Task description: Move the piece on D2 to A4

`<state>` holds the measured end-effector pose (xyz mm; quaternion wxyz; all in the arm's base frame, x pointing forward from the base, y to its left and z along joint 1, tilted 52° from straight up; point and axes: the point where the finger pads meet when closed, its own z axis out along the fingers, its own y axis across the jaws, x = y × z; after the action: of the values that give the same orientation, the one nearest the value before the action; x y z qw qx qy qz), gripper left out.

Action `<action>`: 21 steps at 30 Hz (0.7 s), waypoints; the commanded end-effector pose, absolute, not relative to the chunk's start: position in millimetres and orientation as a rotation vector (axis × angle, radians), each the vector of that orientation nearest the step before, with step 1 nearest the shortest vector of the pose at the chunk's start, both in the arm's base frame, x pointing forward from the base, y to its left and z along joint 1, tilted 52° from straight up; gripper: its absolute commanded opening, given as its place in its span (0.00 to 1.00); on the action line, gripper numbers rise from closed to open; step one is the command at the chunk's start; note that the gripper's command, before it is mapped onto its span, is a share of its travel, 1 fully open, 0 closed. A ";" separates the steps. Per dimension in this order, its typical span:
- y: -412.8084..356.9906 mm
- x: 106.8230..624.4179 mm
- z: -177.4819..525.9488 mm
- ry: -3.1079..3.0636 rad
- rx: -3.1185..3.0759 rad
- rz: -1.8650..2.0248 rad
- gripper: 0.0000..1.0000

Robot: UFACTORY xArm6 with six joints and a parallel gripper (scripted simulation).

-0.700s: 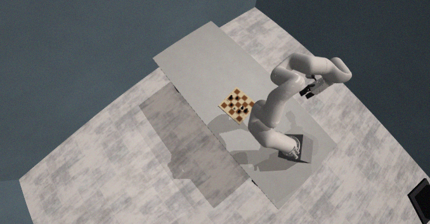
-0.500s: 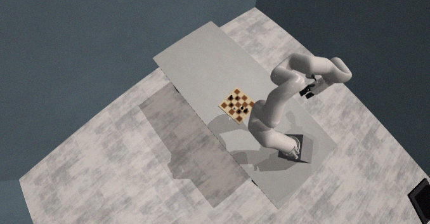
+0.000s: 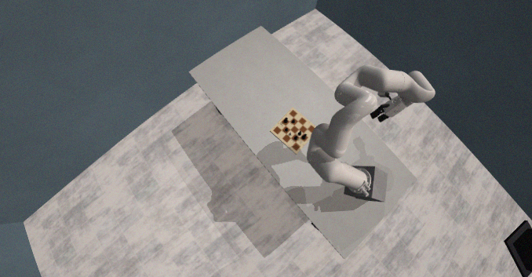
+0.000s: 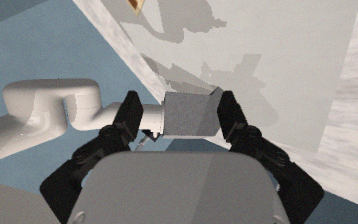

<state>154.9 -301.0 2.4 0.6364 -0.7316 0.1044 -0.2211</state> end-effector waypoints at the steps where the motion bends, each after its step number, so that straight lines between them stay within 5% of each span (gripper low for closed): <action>1: -301.5 162.3 4.6 0.199 -1.671 -0.532 1.00; 21: -240.2 331.5 55.2 -0.682 -1.314 -1.190 1.00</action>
<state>297.7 -256.1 43.2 0.6034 -0.6196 -0.2167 -0.4528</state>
